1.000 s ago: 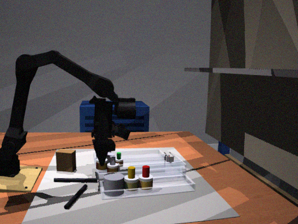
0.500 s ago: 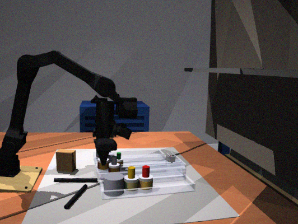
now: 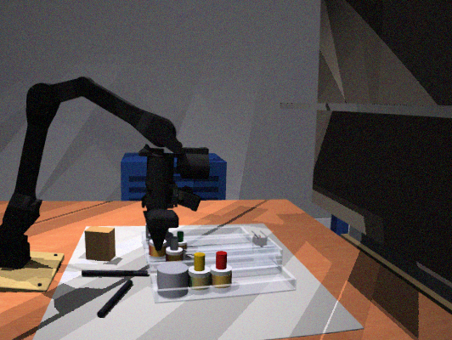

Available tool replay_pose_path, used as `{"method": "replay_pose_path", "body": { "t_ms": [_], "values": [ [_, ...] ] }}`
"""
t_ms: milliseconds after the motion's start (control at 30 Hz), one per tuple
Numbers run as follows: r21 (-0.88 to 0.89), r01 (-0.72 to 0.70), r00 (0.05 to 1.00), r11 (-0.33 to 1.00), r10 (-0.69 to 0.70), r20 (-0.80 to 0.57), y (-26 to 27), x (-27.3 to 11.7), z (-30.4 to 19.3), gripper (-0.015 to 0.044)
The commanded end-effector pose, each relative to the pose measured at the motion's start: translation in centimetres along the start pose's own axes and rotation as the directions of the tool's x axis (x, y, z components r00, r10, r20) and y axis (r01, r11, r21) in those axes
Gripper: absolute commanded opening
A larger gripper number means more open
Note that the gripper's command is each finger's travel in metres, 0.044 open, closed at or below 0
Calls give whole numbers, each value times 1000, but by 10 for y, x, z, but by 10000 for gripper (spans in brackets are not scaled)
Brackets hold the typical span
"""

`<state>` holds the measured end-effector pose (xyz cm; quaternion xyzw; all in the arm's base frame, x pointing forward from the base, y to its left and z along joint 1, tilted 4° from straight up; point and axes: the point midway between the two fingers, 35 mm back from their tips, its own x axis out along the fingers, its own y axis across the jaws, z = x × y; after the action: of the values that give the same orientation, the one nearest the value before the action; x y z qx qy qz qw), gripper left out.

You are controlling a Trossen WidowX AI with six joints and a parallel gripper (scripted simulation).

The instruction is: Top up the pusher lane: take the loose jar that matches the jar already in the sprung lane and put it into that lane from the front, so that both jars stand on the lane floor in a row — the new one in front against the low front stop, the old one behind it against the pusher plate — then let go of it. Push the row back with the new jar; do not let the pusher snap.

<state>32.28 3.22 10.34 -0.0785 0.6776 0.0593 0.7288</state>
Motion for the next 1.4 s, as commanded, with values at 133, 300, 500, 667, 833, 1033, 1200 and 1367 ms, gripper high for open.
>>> {"method": "replay_pose_path", "body": {
  "t_ms": [133,300,500,667,833,1033,1200,1367],
  "values": [
    [5,4,999,1000,-4,32,-1,-4,8,0],
    [5,4,999,1000,-4,32,-1,-4,8,0],
    [5,4,999,1000,-4,32,-1,-3,8,0],
    [5,4,999,1000,-4,32,-1,-3,9,0],
    [5,4,999,1000,-4,32,-1,-3,10,0],
    [5,4,999,1000,-4,32,-1,-3,10,0],
    [5,4,999,1000,-4,33,-1,-3,11,0],
    [5,4,999,1000,-4,33,-1,-3,12,0]
  ]
}}
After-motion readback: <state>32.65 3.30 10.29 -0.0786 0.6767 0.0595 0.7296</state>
